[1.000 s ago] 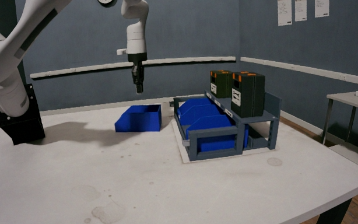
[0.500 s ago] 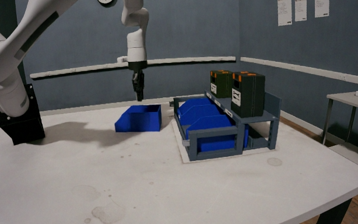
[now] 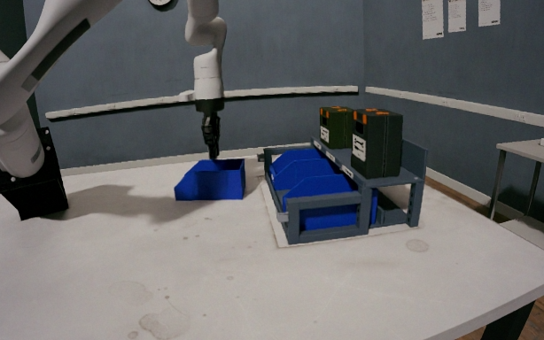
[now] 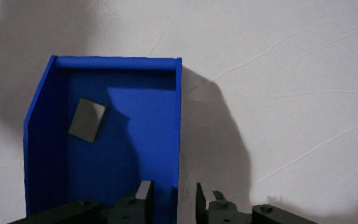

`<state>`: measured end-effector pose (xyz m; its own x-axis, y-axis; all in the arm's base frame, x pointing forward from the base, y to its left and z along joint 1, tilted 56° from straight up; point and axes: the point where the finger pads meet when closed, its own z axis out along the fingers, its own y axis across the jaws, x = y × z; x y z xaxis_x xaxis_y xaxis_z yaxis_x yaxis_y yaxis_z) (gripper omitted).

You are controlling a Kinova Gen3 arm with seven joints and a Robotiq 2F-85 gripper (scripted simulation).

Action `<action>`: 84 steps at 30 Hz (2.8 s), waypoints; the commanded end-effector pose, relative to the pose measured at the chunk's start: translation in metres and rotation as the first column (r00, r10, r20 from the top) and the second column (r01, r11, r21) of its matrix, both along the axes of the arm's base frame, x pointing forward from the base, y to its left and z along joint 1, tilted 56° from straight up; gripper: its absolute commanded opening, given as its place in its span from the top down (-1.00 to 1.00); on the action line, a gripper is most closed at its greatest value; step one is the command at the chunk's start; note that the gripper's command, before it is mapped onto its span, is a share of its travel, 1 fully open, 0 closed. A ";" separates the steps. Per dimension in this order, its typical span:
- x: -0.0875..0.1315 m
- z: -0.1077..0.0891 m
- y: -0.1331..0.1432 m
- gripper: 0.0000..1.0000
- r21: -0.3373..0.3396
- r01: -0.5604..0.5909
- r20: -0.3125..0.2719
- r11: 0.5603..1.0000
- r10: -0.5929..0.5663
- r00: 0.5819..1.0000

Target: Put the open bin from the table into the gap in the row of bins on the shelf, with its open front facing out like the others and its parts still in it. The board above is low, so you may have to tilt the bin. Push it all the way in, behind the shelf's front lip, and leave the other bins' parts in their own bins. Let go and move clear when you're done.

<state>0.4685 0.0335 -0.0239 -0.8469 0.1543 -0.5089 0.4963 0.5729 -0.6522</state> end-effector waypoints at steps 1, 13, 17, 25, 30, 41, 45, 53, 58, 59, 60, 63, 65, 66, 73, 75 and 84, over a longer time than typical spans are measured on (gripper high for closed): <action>0.000 0.001 0.002 0.31 0.001 -0.001 0.001 1.000 0.001 1.000; 0.000 0.001 0.002 0.31 0.001 -0.001 0.001 1.000 0.001 1.000; -0.001 0.002 0.004 0.31 0.001 -0.001 0.001 1.000 0.001 1.000; -0.001 0.003 0.006 0.31 0.001 -0.001 0.001 1.000 0.001 1.000; -0.001 0.003 0.006 0.31 0.001 -0.001 0.001 1.000 0.001 1.000; -0.001 0.005 0.008 0.31 0.001 -0.001 0.001 1.000 0.001 1.000; -0.001 0.005 0.008 0.31 0.001 -0.001 0.001 1.000 0.001 1.000; -0.002 0.005 0.008 0.31 0.001 -0.001 0.001 1.000 0.001 1.000; -0.002 0.005 0.008 0.31 0.001 -0.001 0.001 1.000 0.001 1.000; -0.002 0.005 0.008 0.31 0.001 -0.001 0.001 1.000 0.001 1.000; -0.002 0.005 0.008 0.31 0.001 -0.001 0.001 1.000 0.001 1.000; -0.002 0.005 0.008 0.31 0.001 -0.001 0.001 1.000 0.001 1.000; -0.002 0.005 0.008 0.31 0.001 -0.001 0.001 1.000 0.001 1.000; -0.001 0.004 0.007 0.31 0.001 -0.001 0.001 1.000 0.001 1.000; 0.000 0.000 0.000 0.31 0.001 -0.001 0.001 1.000 0.001 1.000; 0.000 0.000 0.000 0.31 0.001 -0.001 0.001 1.000 0.001 1.000; 0.001 -0.003 -0.003 0.31 0.001 -0.001 0.001 1.000 0.001 1.000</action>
